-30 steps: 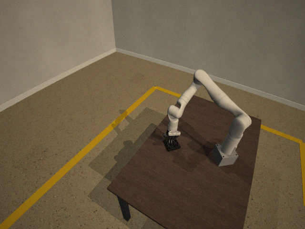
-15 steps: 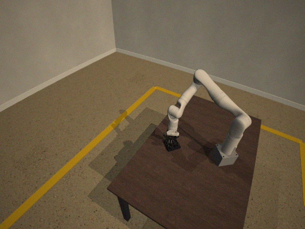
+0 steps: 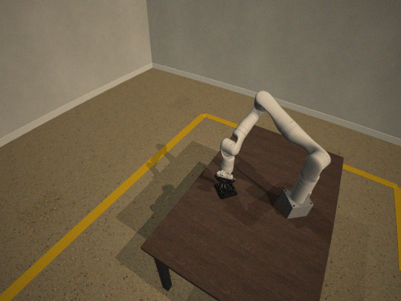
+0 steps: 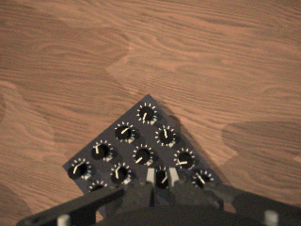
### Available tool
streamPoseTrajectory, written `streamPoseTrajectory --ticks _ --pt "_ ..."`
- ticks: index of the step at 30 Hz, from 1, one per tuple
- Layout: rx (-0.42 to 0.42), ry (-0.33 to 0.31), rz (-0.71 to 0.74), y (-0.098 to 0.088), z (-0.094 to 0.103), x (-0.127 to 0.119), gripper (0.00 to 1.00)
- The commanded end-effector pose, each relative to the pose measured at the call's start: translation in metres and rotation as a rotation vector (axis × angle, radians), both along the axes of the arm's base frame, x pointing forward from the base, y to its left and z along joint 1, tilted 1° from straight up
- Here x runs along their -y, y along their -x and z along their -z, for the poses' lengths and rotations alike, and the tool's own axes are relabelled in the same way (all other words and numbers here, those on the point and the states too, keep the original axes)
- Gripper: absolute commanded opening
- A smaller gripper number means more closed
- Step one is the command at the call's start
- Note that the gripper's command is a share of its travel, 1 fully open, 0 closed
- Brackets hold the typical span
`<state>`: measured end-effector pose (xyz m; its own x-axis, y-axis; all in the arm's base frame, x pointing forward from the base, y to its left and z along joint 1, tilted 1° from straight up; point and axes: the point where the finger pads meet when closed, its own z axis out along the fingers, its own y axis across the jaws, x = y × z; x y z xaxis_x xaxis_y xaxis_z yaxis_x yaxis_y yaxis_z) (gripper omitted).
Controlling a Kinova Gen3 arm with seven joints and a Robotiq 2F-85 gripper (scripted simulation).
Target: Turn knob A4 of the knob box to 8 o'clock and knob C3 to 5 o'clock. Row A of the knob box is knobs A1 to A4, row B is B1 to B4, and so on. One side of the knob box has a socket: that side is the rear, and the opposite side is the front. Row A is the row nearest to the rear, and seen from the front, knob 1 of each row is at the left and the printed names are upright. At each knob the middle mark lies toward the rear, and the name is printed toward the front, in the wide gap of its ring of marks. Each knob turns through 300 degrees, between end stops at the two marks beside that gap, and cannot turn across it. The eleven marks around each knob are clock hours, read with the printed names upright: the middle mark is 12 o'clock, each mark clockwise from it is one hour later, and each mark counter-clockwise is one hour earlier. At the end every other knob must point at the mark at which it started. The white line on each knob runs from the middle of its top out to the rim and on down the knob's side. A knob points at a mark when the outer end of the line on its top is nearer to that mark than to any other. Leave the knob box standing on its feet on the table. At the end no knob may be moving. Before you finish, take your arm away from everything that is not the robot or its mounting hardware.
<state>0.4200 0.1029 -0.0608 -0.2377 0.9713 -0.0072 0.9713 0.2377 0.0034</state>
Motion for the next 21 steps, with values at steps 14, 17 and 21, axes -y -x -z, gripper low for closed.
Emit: streamPoseTrajectory --ticks 14,17,21 --pt "0.004 -0.001 0.235 -0.0005 -0.0006 -0.0001 0.08" --pt "0.004 -0.001 0.289 -0.0005 -0.0006 -0.0001 0.08" --pt "0.005 -0.001 0.359 -0.0005 -0.0006 -0.0001 0.08"
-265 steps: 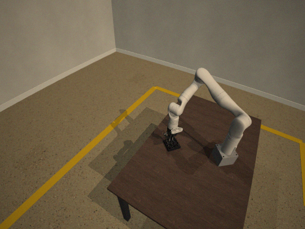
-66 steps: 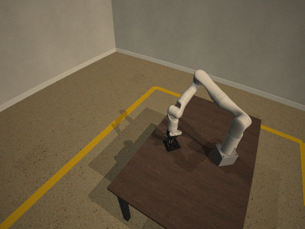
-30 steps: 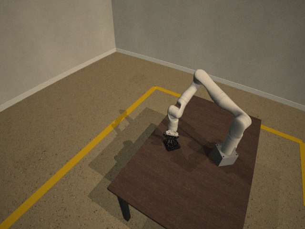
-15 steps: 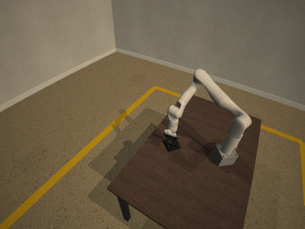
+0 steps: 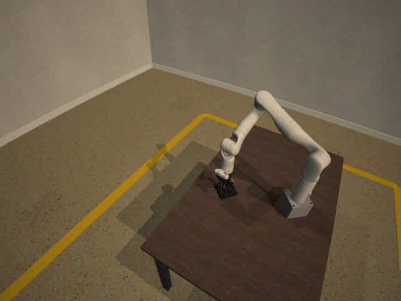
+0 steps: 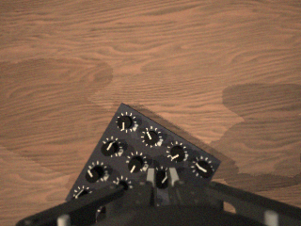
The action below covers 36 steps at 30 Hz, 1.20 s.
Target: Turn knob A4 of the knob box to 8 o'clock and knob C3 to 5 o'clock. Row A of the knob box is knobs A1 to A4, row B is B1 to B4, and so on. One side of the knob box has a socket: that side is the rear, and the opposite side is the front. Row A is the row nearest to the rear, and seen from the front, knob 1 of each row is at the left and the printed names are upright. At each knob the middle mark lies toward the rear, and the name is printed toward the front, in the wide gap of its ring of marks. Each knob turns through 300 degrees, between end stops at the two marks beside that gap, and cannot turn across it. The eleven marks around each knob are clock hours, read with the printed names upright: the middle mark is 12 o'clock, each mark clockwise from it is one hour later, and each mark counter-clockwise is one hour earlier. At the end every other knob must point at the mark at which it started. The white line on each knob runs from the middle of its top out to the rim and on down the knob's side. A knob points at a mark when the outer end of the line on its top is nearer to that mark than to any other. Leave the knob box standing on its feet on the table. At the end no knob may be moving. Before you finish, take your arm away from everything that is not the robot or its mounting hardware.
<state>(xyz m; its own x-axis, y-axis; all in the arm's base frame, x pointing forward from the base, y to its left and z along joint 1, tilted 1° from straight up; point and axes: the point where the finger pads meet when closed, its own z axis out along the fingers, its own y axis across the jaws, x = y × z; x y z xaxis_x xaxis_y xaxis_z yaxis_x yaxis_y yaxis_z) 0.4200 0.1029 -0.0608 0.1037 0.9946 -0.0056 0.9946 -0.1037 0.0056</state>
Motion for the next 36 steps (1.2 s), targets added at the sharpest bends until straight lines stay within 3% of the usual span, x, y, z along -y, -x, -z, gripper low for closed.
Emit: streamPoseTrajectory --ticks 1,36 --pt "0.003 0.001 0.033 -0.0005 -0.0006 -0.0001 0.08" --pt "0.005 -0.002 0.463 -0.0005 -0.0006 -0.0001 0.08"
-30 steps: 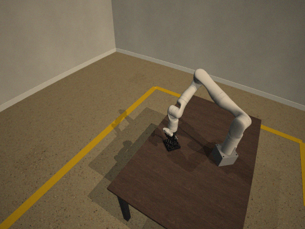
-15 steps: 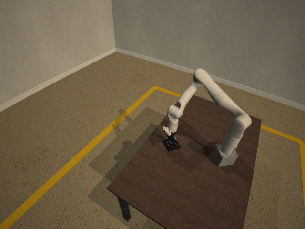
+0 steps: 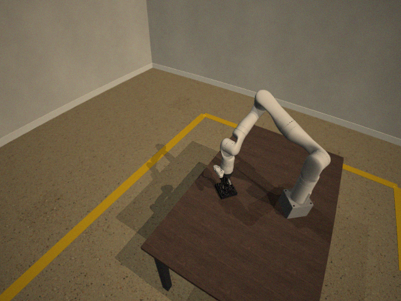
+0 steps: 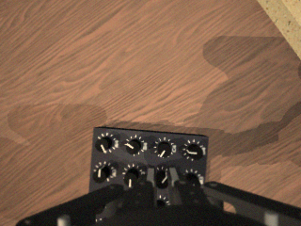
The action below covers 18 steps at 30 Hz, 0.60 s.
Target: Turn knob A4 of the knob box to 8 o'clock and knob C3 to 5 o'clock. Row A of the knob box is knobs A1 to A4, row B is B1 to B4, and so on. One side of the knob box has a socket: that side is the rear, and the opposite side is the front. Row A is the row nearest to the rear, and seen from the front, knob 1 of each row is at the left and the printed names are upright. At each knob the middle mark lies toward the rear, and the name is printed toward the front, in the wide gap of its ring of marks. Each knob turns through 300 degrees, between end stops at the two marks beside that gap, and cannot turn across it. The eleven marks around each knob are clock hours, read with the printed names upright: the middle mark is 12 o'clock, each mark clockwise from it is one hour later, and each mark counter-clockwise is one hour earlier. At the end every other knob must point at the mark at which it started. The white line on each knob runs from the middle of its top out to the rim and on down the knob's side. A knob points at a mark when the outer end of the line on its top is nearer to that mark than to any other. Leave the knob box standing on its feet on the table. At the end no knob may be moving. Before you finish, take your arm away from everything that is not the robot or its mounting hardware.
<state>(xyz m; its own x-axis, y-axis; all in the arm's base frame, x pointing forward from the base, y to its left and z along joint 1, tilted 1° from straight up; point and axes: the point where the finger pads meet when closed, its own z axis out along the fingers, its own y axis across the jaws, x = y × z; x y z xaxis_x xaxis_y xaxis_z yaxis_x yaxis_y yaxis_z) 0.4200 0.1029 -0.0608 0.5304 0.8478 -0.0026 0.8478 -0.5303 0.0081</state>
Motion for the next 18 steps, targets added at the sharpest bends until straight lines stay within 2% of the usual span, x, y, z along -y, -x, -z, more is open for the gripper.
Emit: streamPoseTrajectory --ticks 1,18 --pt "0.002 0.0 0.018 -0.0005 -0.0006 -0.0001 0.08" --pt "0.003 0.0 0.118 -0.0005 -0.0006 -0.0001 0.08"
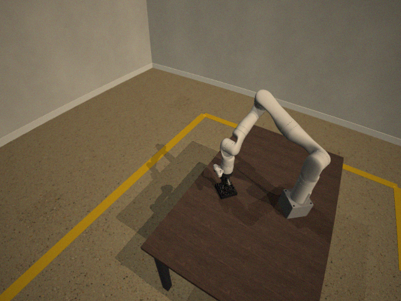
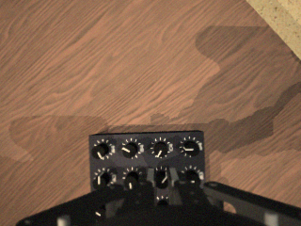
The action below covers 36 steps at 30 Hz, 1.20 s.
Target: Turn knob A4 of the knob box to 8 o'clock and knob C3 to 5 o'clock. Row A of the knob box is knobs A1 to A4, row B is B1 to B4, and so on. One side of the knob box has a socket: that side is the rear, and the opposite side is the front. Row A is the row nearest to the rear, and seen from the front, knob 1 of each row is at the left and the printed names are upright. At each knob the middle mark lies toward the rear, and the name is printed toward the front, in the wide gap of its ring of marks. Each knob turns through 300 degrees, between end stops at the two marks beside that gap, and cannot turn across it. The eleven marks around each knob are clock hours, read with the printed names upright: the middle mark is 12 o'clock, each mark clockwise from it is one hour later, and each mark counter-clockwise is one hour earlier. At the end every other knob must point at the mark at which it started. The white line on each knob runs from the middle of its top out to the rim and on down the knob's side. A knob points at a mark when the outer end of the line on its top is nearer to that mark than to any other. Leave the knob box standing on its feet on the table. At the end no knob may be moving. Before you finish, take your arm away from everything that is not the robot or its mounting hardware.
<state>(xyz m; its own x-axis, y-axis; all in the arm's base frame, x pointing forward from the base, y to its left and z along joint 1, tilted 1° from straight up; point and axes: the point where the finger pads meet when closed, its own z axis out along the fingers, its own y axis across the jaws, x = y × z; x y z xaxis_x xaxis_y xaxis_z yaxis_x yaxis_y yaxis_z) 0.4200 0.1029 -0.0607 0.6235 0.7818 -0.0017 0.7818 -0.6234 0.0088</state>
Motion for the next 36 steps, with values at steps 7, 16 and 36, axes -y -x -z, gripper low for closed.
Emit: streamPoseTrajectory --ticks 7,16,36 --pt "0.002 0.0 0.022 -0.0005 -0.0006 -0.0001 0.08" --pt "0.002 0.0 0.038 -0.0005 -0.0006 -0.0001 0.08" --pt "0.002 0.0 0.041 -0.0005 -0.0006 -0.0001 0.08"
